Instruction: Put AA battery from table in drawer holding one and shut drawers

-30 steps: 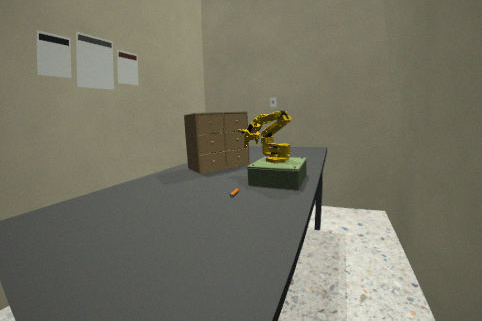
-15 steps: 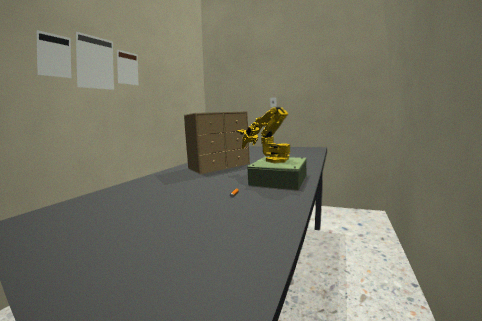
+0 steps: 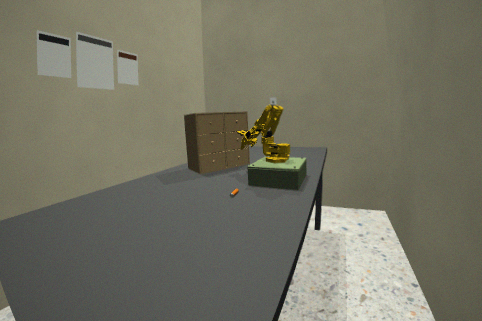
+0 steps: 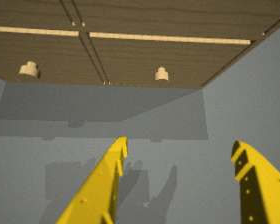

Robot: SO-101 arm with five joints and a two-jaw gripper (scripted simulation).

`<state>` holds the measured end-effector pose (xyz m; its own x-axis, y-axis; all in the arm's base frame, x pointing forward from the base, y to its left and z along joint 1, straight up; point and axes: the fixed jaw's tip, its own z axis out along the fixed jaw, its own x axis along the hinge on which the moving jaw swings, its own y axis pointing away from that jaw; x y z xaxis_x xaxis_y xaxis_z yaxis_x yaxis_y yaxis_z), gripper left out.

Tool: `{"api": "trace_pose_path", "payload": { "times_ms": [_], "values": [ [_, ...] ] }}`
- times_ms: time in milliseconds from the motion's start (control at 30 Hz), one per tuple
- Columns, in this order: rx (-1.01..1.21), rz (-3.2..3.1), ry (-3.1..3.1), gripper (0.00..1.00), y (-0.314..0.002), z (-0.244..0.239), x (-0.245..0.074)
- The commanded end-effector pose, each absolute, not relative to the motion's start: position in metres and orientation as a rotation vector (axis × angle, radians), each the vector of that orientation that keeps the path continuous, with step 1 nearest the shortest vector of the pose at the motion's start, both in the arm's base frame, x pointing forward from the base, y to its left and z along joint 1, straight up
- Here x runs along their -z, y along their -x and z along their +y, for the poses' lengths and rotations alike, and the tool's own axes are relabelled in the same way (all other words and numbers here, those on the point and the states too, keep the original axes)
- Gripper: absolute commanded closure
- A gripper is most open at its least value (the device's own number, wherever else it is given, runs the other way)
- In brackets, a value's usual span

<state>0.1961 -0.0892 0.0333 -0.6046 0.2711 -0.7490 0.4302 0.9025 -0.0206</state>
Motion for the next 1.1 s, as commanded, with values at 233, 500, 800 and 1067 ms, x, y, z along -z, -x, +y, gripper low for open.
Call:
{"api": "trace_pose_path", "payload": {
  "times_ms": [233,500,800,1067],
  "values": [
    [0.272,2.171,-0.525,0.63,-0.199,-0.097,-0.026],
    [0.292,2.099,-0.531,0.65,-0.201,-0.101,-0.025],
    [0.310,2.036,-0.535,0.67,-0.201,-0.104,-0.024],
    [0.330,1.964,-0.538,0.69,-0.198,-0.107,-0.026]
  ]
}}
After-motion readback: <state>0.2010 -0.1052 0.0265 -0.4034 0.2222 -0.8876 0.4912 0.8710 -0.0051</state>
